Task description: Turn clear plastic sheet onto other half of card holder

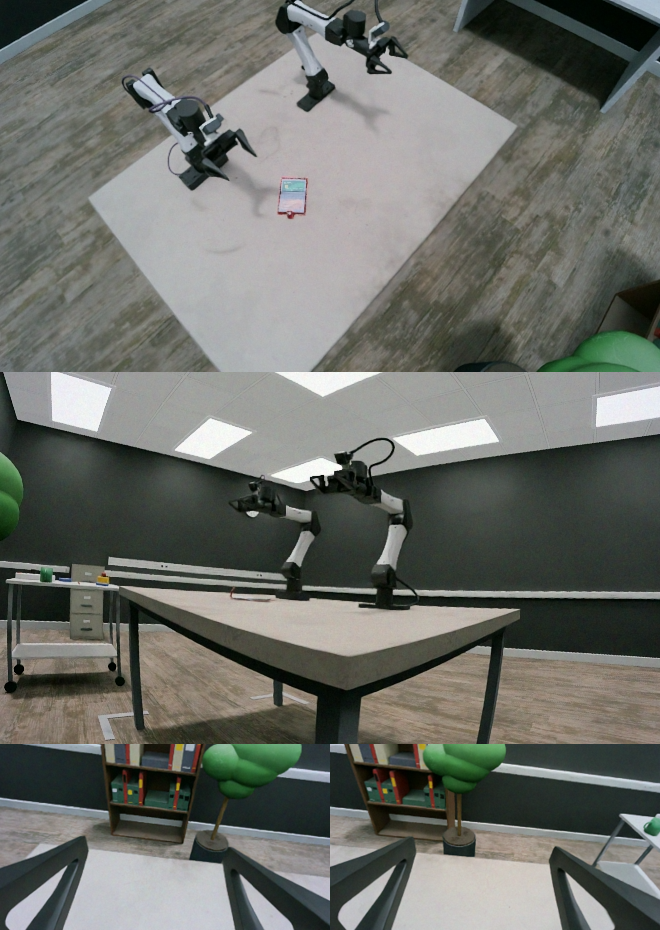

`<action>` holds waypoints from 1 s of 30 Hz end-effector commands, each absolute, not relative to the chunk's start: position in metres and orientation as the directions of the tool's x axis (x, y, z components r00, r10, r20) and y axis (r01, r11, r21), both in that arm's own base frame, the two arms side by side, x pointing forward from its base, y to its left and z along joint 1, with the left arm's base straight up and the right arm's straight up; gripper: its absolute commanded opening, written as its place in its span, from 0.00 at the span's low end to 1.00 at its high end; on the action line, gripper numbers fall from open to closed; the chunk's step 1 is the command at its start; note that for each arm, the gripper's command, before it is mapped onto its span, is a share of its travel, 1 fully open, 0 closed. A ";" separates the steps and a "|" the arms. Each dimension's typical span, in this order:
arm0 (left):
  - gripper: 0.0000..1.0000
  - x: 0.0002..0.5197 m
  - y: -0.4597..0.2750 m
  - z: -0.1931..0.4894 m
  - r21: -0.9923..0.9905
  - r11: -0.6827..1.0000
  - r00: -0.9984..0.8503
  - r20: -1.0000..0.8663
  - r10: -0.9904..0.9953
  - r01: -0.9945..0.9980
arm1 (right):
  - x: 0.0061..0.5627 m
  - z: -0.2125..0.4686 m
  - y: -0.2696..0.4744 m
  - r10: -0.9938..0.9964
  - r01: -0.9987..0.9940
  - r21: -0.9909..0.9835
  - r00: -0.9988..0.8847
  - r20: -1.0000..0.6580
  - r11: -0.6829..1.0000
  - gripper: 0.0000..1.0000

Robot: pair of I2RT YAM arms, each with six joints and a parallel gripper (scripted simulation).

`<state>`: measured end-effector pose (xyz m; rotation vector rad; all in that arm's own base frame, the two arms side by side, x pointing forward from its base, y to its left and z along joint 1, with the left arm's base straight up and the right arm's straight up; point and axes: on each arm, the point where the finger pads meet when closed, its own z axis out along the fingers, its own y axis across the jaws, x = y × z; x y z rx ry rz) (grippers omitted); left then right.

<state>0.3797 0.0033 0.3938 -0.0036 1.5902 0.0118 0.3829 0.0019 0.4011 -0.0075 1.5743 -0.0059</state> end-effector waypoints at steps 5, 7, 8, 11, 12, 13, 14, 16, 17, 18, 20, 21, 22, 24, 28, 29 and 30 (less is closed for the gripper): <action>1.00 0.377 0.004 0.404 0.010 1.000 0.009 -1.000 0.010 -0.014 | 0.380 0.410 0.003 -0.004 -0.005 -0.004 0.021 -1.000 1.000 1.00; 1.00 0.377 0.004 0.404 0.010 1.000 0.009 -1.000 0.010 -0.014 | 0.380 0.410 0.003 -0.004 -0.005 -0.004 0.021 -1.000 1.000 1.00; 1.00 0.377 0.004 0.404 0.010 1.000 0.009 -1.000 0.010 -0.014 | 0.380 0.410 0.003 -0.004 -0.005 -0.004 0.021 -1.000 1.000 1.00; 1.00 0.377 0.004 0.404 0.010 1.000 0.009 -1.000 0.010 -0.014 | 0.380 0.410 0.003 -0.004 -0.005 -0.004 0.021 -1.000 1.000 1.00; 1.00 0.377 0.004 0.404 0.010 1.000 0.009 -1.000 0.010 -0.014 | 0.380 0.410 0.003 -0.004 -0.005 -0.004 0.021 -1.000 1.000 1.00; 1.00 0.377 0.004 0.404 0.010 1.000 0.009 -1.000 0.010 -0.014 | 0.380 0.410 0.003 -0.004 -0.005 -0.004 0.021 -1.000 1.000 1.00; 1.00 0.377 0.004 0.404 0.010 1.000 0.009 -1.000 0.010 -0.014 | 0.380 0.410 0.003 -0.004 -0.005 -0.004 0.021 -1.000 1.000 1.00; 1.00 0.377 0.004 0.404 0.010 1.000 0.009 -1.000 0.010 -0.014 | 0.380 0.410 0.003 -0.004 -0.005 -0.004 0.021 -1.000 1.000 1.00; 1.00 0.377 0.004 0.404 0.010 1.000 0.009 -1.000 0.010 -0.014 | 0.380 0.410 0.003 -0.004 -0.005 -0.004 0.021 -1.000 1.000 1.00; 1.00 0.377 0.004 0.404 0.010 1.000 0.009 -1.000 0.010 -0.014 | 0.380 0.410 0.003 -0.004 -0.005 -0.004 0.021 -1.000 1.000 1.00; 1.00 0.378 -0.002 0.406 0.026 1.000 0.019 -0.999 0.025 0.014 | 0.381 0.407 0.004 -0.016 -0.015 -0.016 0.002 -1.000 1.000 0.77; 1.00 0.381 -0.007 0.404 0.036 0.999 0.017 -0.999 0.036 0.041 | 0.383 0.404 0.005 -0.022 -0.020 -0.022 -0.012 -1.000 1.000 0.66; 1.00 0.383 -0.014 0.401 0.050 0.996 0.015 -0.999 0.049 0.074 | 0.384 0.402 0.005 -0.030 -0.024 -0.030 -0.025 -0.999 0.999 0.55; 1.00 0.387 -0.030 0.393 0.078 0.986 0.009 -0.997 0.077 0.148 | 0.388 0.393 0.005 -0.047 -0.031 -0.045 -0.063 -0.997 0.999 0.32; 1.00 0.399 -0.077 0.370 0.134 0.929 0.001 -0.990 0.142 0.344 | 0.402 0.364 0.009 -0.098 -0.071 -0.086 -0.186 -0.978 0.994 0.16; 1.00 0.401 -0.091 0.364 0.147 0.906 0.004 -0.987 0.158 0.396 | 0.406 0.354 0.010 -0.116 -0.088 -0.098 -0.228 -0.967 0.991 0.16; 1.00 0.402 -0.104 0.358 0.158 0.880 0.008 -0.985 0.173 0.447 | 0.411 0.342 0.011 -0.135 -0.107 -0.109 -0.273 -0.953 0.988 0.16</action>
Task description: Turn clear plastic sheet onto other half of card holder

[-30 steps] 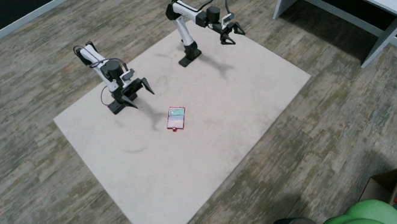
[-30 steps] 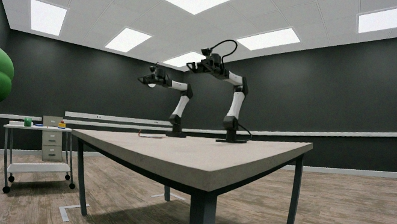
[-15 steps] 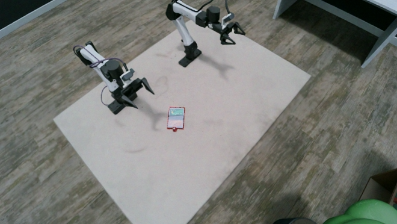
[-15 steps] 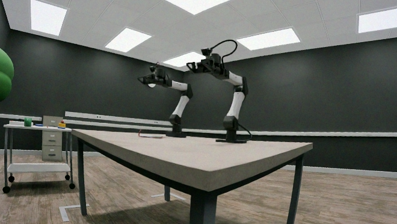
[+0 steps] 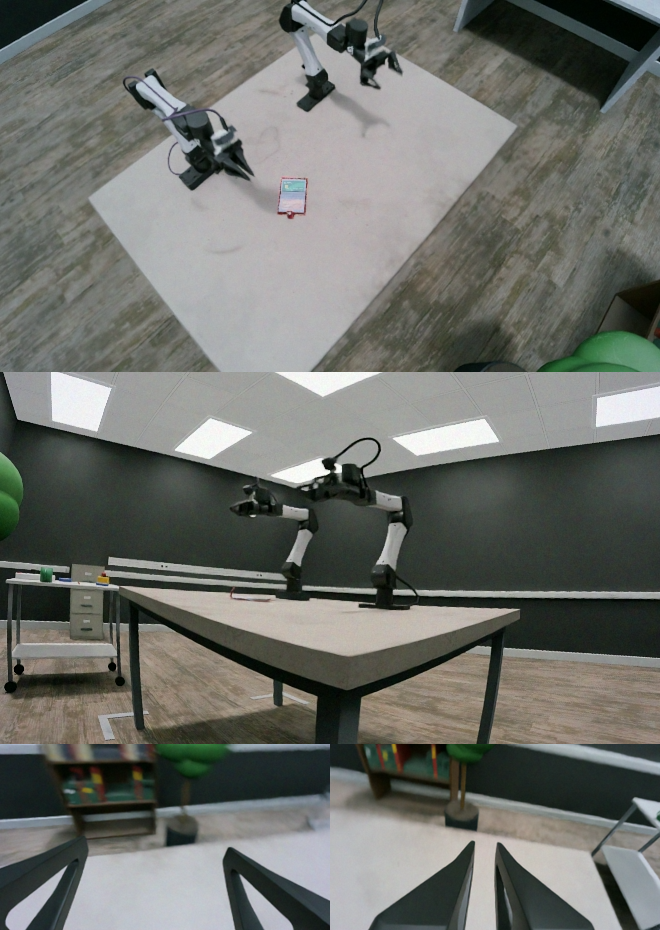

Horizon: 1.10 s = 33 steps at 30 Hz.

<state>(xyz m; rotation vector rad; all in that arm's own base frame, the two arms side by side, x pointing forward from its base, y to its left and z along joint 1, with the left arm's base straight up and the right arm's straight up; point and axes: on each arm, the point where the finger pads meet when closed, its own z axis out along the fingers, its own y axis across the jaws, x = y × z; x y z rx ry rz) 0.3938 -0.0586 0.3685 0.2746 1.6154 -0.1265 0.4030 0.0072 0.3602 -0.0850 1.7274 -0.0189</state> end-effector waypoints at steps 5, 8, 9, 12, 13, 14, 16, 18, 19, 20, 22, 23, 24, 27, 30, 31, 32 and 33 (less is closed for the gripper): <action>1.00 0.403 -0.145 0.336 0.184 0.783 0.022 -0.977 0.213 0.594 | 0.423 0.302 0.015 -0.199 -0.183 -0.132 -0.421 -0.885 0.974 0.16; 1.00 0.398 -0.184 0.312 0.198 0.666 0.043 -0.970 0.241 0.719 | 0.431 0.256 0.019 -0.267 -0.277 -0.125 -0.565 -0.781 0.953 0.16; 1.00 0.395 -0.195 0.304 0.197 0.631 0.047 -0.968 0.247 0.751 | 0.434 0.242 0.020 -0.283 -0.302 -0.116 -0.601 -0.747 0.946 0.16; 1.00 0.387 -0.221 0.285 0.195 0.534 0.061 -0.964 0.257 0.822 | 0.439 0.209 0.022 -0.324 -0.364 -0.080 -0.682 -0.656 0.928 0.16; 1.00 0.384 -0.229 0.279 0.194 0.500 0.068 -0.963 0.259 0.844 | 0.440 0.198 0.023 -0.338 -0.385 -0.065 -0.705 -0.623 0.921 0.16; 1.00 0.380 -0.238 0.274 0.194 0.465 0.077 -0.963 0.260 0.864 | 0.439 0.187 0.024 -0.352 -0.405 -0.046 -0.727 -0.590 0.913 0.16; 1.00 0.370 -0.254 0.262 0.194 0.387 0.096 -0.961 0.258 0.901 | 0.436 0.165 0.026 -0.381 -0.444 -0.003 -0.766 -0.518 0.896 0.16; 1.00 0.359 -0.270 0.249 0.189 0.302 0.113 -0.961 0.253 0.934 | 0.432 0.144 0.028 -0.409 -0.478 0.050 -0.797 -0.445 0.877 0.16; 1.00 0.353 -0.278 0.244 0.190 0.258 0.126 -0.961 0.247 0.947 | 0.430 0.134 0.029 -0.422 -0.492 0.078 -0.809 -0.409 0.867 0.16; 1.00 0.353 -0.278 0.244 0.190 0.258 0.126 -0.961 0.247 0.947 | 0.430 0.134 0.029 -0.422 -0.492 0.078 -0.809 -0.409 0.867 0.16; 1.00 0.348 -0.287 0.233 0.176 0.216 0.121 -0.961 0.247 0.960 | 0.424 0.118 0.031 -0.439 -0.506 0.123 -0.826 -0.355 0.853 0.16; 1.00 0.342 -0.294 0.225 0.165 0.178 0.119 -0.962 0.244 0.970 | 0.420 0.106 0.032 -0.453 -0.517 0.163 -0.835 -0.311 0.841 0.16; 1.00 0.336 -0.300 0.218 0.150 0.144 0.112 -0.964 0.242 0.978 | 0.416 0.096 0.033 -0.466 -0.524 0.198 -0.841 -0.274 0.829 0.16; 1.00 0.322 -0.309 0.200 0.107 0.075 0.087 -0.968 0.234 0.991 | 0.407 0.072 0.036 -0.496 -0.529 0.293 -0.849 -0.184 0.797 0.16; 1.00 0.314 -0.312 0.192 0.083 0.037 0.072 -0.971 0.229 0.996 | 0.399 0.054 0.038 -0.518 -0.520 0.373 -0.847 -0.114 0.768 0.16; 1.00 0.312 -0.313 0.190 0.076 0.028 0.067 -0.971 0.228 0.997 | 0.397 0.049 0.038 -0.525 -0.516 0.396 -0.846 -0.095 0.760 0.16; 1.00 0.310 -0.314 0.187 0.068 0.019 0.062 -0.972 0.228 0.997 | 0.395 0.044 0.039 -0.532 -0.512 0.416 -0.843 -0.079 0.751 0.16; 1.00 0.308 -0.315 0.185 0.061 0.012 0.056 -0.972 0.228 0.998 | 0.394 0.039 0.040 -0.541 -0.514 0.431 -0.838 -0.067 0.742 0.16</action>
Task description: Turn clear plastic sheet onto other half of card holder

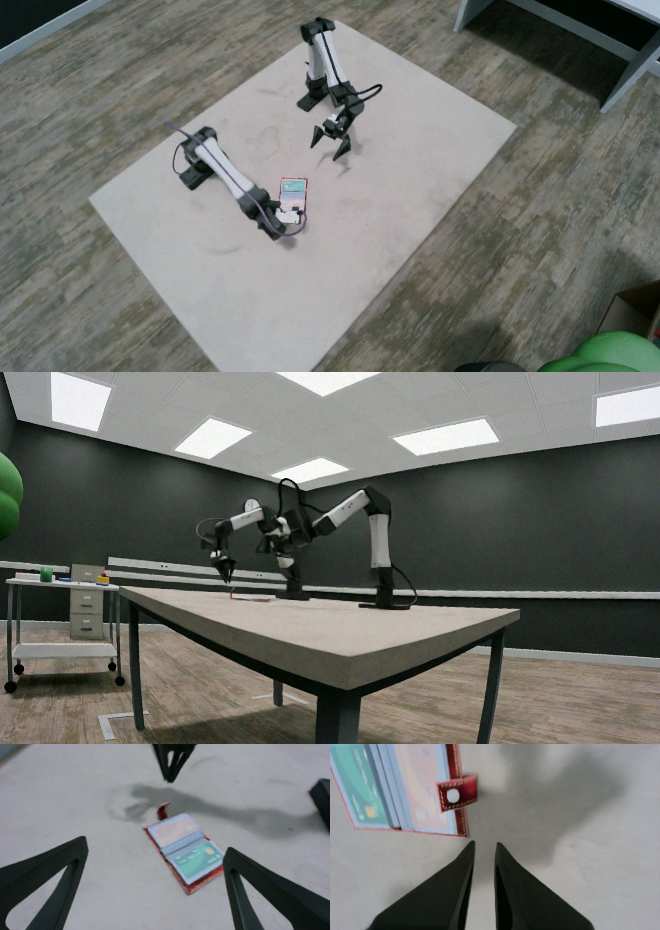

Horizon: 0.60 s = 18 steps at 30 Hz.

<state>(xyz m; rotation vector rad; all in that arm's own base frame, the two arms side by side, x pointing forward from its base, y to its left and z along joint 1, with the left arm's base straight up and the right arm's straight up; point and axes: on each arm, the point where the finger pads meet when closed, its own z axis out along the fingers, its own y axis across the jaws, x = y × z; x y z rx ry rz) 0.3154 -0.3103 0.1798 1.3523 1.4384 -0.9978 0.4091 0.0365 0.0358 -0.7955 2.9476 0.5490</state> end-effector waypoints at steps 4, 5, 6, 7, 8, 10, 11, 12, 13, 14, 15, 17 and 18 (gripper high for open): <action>1.00 0.303 -0.317 0.177 0.026 -0.002 0.026 -0.973 0.228 1.000 | 0.390 0.022 0.053 -0.609 -0.559 0.455 -0.792 -0.046 0.693 0.16; 1.00 0.303 -0.317 0.177 0.026 -0.002 0.026 -0.973 0.228 1.000 | 0.390 0.022 0.053 -0.609 -0.559 0.455 -0.792 -0.046 0.693 0.16; 1.00 0.301 -0.318 0.174 0.012 -0.006 0.013 -0.973 0.230 1.000 | 0.386 0.018 0.060 -0.629 -0.568 0.473 -0.777 -0.037 0.674 0.16; 1.00 0.300 -0.318 0.171 0.004 -0.008 0.006 -0.973 0.231 1.000 | 0.383 0.015 0.064 -0.638 -0.568 0.486 -0.770 -0.027 0.665 0.16; 1.00 0.299 -0.319 0.169 -0.003 -0.009 -0.001 -0.973 0.232 1.000 | 0.381 0.013 0.066 -0.642 -0.564 0.496 -0.766 -0.018 0.660 0.16; 1.00 0.297 -0.320 0.165 -0.017 -0.010 -0.014 -0.972 0.234 1.000 | 0.380 0.008 0.068 -0.645 -0.559 0.508 -0.764 -0.008 0.656 0.16; 1.00 0.297 -0.320 0.163 -0.023 -0.006 -0.021 -0.971 0.237 1.000 | 0.381 0.005 0.069 -0.645 -0.560 0.507 -0.764 -0.011 0.655 0.16; 1.00 0.297 -0.321 0.160 -0.029 -0.002 -0.028 -0.970 0.240 1.000 | 0.383 0.003 0.069 -0.645 -0.563 0.504 -0.764 -0.016 0.655 0.16; 1.00 0.297 -0.321 0.158 -0.035 -0.001 -0.034 -0.970 0.241 0.999 | 0.381 -0.001 0.069 -0.642 -0.556 0.507 -0.767 -0.009 0.658 0.16; 1.00 0.297 -0.322 0.156 -0.043 0.002 -0.043 -0.969 0.242 0.999 | 0.376 -0.001 0.069 -0.641 -0.546 0.514 -0.767 0.011 0.662 0.16; 1.00 0.297 -0.322 0.156 -0.046 0.005 -0.046 -0.969 0.242 0.999 | 0.378 0.001 0.067 -0.640 -0.553 0.502 -0.768 0.002 0.665 0.16; 1.00 0.299 -0.323 0.156 -0.045 0.012 -0.047 -0.969 0.242 0.999 | 0.380 0.007 0.069 -0.638 -0.563 0.492 -0.770 -0.019 0.664 0.16; 1.00 0.299 -0.323 0.156 -0.047 0.013 -0.049 -0.969 0.243 0.999 | 0.380 0.010 0.071 -0.638 -0.567 0.490 -0.769 -0.028 0.662 0.16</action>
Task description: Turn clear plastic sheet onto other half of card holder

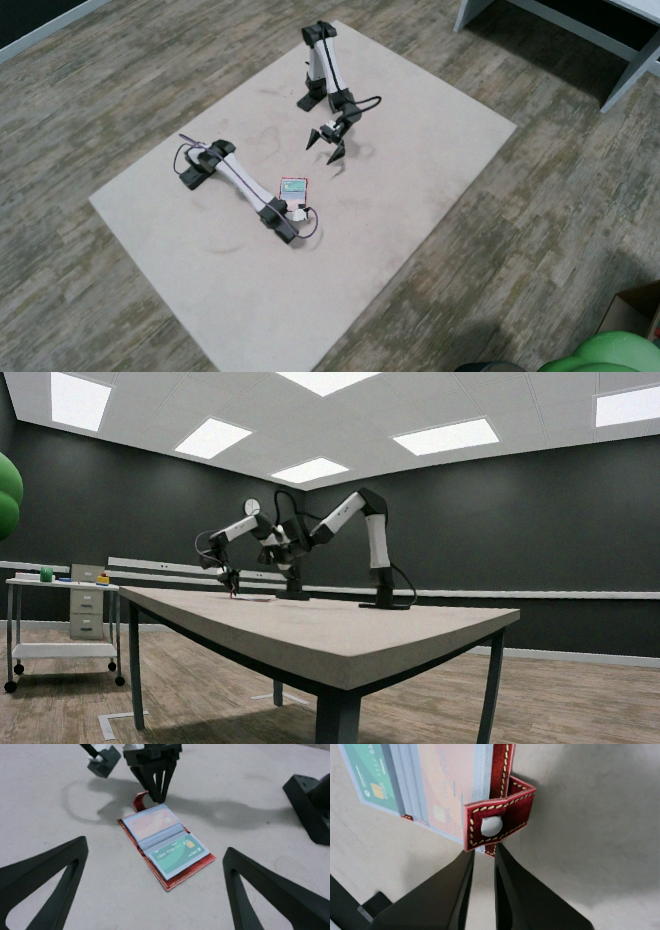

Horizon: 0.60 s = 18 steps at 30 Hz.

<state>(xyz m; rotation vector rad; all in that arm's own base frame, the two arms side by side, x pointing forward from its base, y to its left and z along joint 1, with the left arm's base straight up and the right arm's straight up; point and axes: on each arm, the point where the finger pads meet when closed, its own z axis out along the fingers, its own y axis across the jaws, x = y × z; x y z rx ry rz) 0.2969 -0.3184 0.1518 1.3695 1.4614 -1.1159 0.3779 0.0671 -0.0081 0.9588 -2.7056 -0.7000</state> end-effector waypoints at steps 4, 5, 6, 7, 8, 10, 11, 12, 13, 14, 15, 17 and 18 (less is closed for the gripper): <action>1.00 0.299 -0.323 0.157 -0.045 0.010 -0.046 -0.970 0.240 0.999 | 0.378 0.006 0.073 -0.640 -0.569 0.490 -0.768 -0.028 0.661 0.16; 1.00 0.299 -0.323 0.157 -0.046 0.010 -0.047 -0.970 0.240 0.999 | 0.380 0.005 0.073 -0.640 -0.573 0.486 -0.768 -0.035 0.660 0.16; 1.00 0.299 -0.323 0.157 -0.046 0.010 -0.047 -0.970 0.240 0.999 | 0.379 0.003 0.074 -0.640 -0.572 0.487 -0.768 -0.034 0.660 0.16; 1.00 0.299 -0.323 0.157 -0.046 0.011 -0.047 -0.970 0.240 0.999 | 0.378 0.002 0.075 -0.640 -0.572 0.487 -0.768 -0.034 0.660 0.16; 1.00 0.299 -0.323 0.157 -0.046 0.011 -0.047 -0.970 0.240 0.999 | 0.378 0.000 0.075 -0.640 -0.572 0.487 -0.768 -0.034 0.660 0.16; 1.00 0.299 -0.323 0.157 -0.046 0.011 -0.047 -0.970 0.240 0.999 | 0.374 -0.013 0.078 -0.639 -0.557 0.502 -0.769 -0.011 0.661 0.16; 1.00 0.299 -0.323 0.157 -0.046 0.011 -0.047 -0.970 0.240 0.999 | 0.374 -0.015 0.078 -0.637 -0.549 0.509 -0.771 -0.001 0.663 0.16; 1.00 0.299 -0.323 0.157 -0.046 0.011 -0.047 -0.970 0.240 0.999 | 0.374 -0.014 0.079 -0.635 -0.546 0.510 -0.772 0.002 0.665 0.16; 1.00 0.299 -0.323 0.157 -0.046 0.011 -0.047 -0.970 0.240 0.999 | 0.377 -0.014 0.080 -0.635 -0.548 0.507 -0.772 -0.002 0.665 0.16; 1.00 0.299 -0.323 0.157 -0.046 0.011 -0.047 -0.970 0.240 0.999 | 0.379 -0.013 0.080 -0.635 -0.550 0.505 -0.772 -0.005 0.665 0.16; 1.00 0.299 -0.323 0.157 -0.046 0.011 -0.047 -0.970 0.240 0.999 | 0.379 -0.014 0.081 -0.635 -0.550 0.506 -0.772 -0.004 0.665 0.16; 1.00 0.300 -0.322 0.166 -0.025 0.011 -0.026 -0.972 0.232 1.000 | 0.379 -0.010 0.081 -0.635 -0.553 0.502 -0.772 -0.009 0.665 0.13; 1.00 0.300 -0.322 0.166 -0.025 0.011 -0.026 -0.972 0.232 1.000 | 0.380 -0.006 0.081 -0.635 -0.560 0.494 -0.772 -0.021 0.665 0.10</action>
